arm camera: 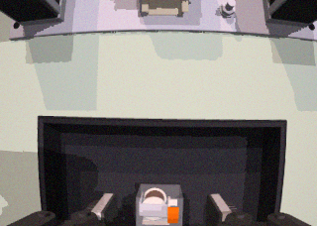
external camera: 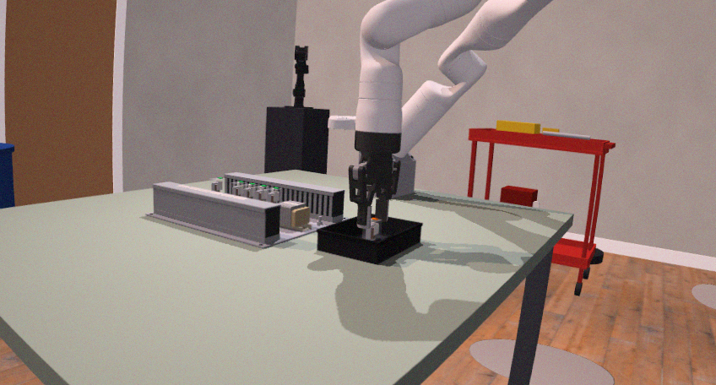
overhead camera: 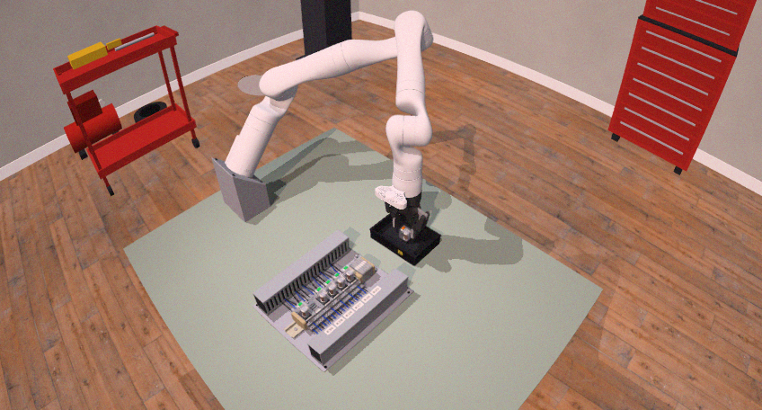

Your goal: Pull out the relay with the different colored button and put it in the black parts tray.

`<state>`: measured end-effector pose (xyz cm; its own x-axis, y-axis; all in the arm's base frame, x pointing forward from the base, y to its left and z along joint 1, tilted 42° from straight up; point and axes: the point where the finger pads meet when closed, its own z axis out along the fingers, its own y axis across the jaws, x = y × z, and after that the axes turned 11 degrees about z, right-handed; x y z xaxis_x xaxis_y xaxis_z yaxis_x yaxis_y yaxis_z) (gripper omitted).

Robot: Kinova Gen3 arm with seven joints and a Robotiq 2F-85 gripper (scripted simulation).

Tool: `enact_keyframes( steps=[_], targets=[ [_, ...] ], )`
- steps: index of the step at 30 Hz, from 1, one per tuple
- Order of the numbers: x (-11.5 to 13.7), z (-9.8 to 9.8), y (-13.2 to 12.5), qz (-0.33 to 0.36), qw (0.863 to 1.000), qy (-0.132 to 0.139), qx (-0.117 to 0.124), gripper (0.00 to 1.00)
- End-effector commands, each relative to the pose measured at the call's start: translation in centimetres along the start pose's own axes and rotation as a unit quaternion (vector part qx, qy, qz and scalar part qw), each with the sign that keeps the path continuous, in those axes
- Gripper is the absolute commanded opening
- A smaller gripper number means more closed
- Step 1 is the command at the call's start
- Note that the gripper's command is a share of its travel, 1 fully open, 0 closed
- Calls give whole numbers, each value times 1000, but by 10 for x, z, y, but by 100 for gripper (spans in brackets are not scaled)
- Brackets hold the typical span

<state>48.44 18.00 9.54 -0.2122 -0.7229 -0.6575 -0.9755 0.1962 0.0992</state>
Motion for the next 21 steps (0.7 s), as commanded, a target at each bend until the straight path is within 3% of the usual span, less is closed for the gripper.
enact_keyframes(
  steps=[1,21],
  targets=[
    [0,-3,-1,0,1000,-1,2,61],
    [0,-11,-1,0,1000,-1,2,61]
  ],
)
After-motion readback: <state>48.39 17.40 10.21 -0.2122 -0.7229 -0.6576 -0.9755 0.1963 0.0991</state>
